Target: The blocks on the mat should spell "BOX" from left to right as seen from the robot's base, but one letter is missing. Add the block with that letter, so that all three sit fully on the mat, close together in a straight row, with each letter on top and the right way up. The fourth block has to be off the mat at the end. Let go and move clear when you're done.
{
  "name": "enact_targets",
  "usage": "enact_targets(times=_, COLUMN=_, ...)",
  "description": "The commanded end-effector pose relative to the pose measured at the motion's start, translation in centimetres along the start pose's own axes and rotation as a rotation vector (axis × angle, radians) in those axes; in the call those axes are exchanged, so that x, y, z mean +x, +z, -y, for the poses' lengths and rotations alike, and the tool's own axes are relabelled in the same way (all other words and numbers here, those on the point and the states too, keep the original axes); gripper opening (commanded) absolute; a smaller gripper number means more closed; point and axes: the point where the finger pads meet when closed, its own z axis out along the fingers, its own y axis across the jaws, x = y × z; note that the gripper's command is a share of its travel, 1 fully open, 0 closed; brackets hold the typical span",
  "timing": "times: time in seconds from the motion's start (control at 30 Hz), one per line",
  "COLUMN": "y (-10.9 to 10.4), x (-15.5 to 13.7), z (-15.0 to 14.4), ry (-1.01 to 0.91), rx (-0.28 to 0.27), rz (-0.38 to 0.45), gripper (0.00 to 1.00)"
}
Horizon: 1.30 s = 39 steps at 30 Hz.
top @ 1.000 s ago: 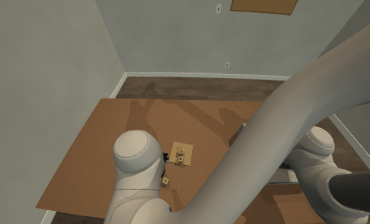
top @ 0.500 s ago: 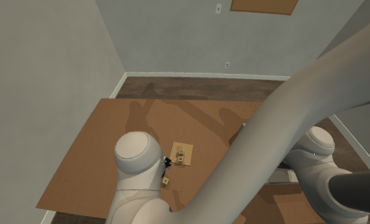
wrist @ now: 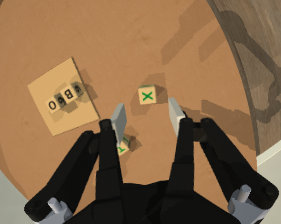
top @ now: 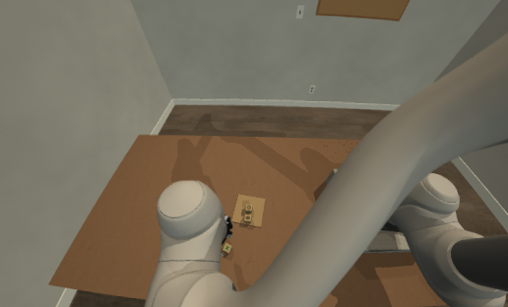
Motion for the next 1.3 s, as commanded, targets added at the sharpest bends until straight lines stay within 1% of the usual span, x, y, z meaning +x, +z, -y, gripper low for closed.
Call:
enact_targets(times=0.0, y=0.2, x=0.1, z=-0.1, ry=0.004, rx=0.002, rz=0.001, gripper=0.40)
enact_targets(times=0.73, y=0.3, x=0.1, z=-0.1, ry=0.004, rx=0.002, rz=0.001, gripper=0.40)
enact_targets(times=1.27, y=1.6, x=0.2, z=-0.1, ry=0.004, rx=0.003, rz=0.001, gripper=0.40)
